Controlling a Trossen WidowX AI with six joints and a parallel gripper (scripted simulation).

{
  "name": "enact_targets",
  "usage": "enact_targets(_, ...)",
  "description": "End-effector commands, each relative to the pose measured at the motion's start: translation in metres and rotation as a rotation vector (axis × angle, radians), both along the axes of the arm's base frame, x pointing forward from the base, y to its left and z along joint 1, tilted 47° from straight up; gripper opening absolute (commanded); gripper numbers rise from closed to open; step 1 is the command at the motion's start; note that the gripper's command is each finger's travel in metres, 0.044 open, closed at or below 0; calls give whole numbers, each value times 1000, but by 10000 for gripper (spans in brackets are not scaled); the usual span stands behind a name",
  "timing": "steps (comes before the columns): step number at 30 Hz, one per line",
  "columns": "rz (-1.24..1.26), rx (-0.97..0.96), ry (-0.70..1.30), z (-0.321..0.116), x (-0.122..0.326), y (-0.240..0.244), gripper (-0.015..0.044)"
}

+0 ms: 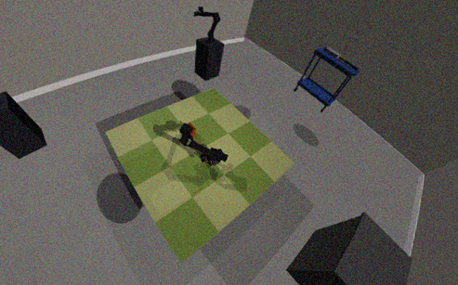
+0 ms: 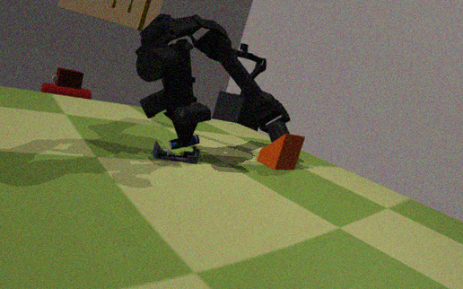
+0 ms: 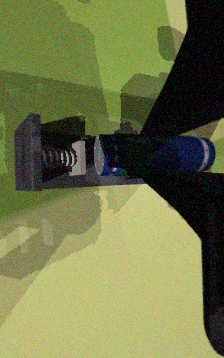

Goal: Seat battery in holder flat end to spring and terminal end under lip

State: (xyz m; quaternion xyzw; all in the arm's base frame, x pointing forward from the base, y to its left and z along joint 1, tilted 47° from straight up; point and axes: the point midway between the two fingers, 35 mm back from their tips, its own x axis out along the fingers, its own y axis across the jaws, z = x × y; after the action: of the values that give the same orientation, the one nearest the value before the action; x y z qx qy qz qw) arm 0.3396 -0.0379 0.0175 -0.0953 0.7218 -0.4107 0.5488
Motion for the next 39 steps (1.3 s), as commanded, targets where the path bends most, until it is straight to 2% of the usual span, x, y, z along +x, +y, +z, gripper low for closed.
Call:
enact_targets(1,-20,7,24,-4,0,-2,63)
enact_targets(16,-71,24,87,-7,2,-7,63)
enact_targets(39,-48,35,48,-3,21,-14,63)
